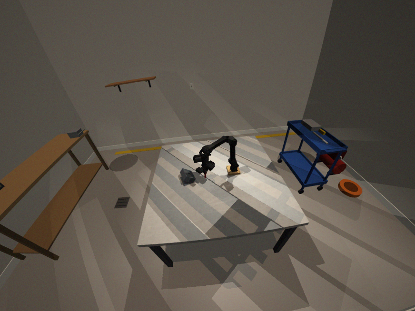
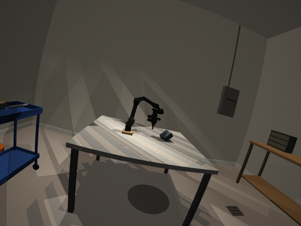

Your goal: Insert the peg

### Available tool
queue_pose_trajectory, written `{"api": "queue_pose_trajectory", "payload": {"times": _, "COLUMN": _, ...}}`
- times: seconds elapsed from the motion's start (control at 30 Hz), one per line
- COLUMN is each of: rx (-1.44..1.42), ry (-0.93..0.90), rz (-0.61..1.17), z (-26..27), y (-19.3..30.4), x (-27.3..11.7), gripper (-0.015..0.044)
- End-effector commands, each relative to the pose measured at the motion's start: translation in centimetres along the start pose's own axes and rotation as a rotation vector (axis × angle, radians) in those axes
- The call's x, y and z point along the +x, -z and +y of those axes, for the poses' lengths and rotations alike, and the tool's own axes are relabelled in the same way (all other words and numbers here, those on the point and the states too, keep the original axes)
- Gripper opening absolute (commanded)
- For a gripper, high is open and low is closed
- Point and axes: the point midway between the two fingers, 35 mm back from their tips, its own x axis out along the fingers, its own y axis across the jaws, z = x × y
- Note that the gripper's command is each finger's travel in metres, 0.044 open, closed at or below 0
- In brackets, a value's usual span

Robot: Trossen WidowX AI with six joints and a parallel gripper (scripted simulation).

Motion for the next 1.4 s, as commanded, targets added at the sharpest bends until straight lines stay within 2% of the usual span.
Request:
{"api": "queue_pose_trajectory", "payload": {"times": 0.0, "rx": 0.024, "ry": 0.035, "rz": 0.001, "z": -0.1, "y": 0.5, "x": -0.2, "gripper": 0.0000}}
{"api": "queue_pose_trajectory", "payload": {"times": 1.37, "rx": 0.202, "ry": 0.302, "rz": 0.057, "z": 0.2, "y": 6.2, "x": -1.6, "gripper": 0.0000}}
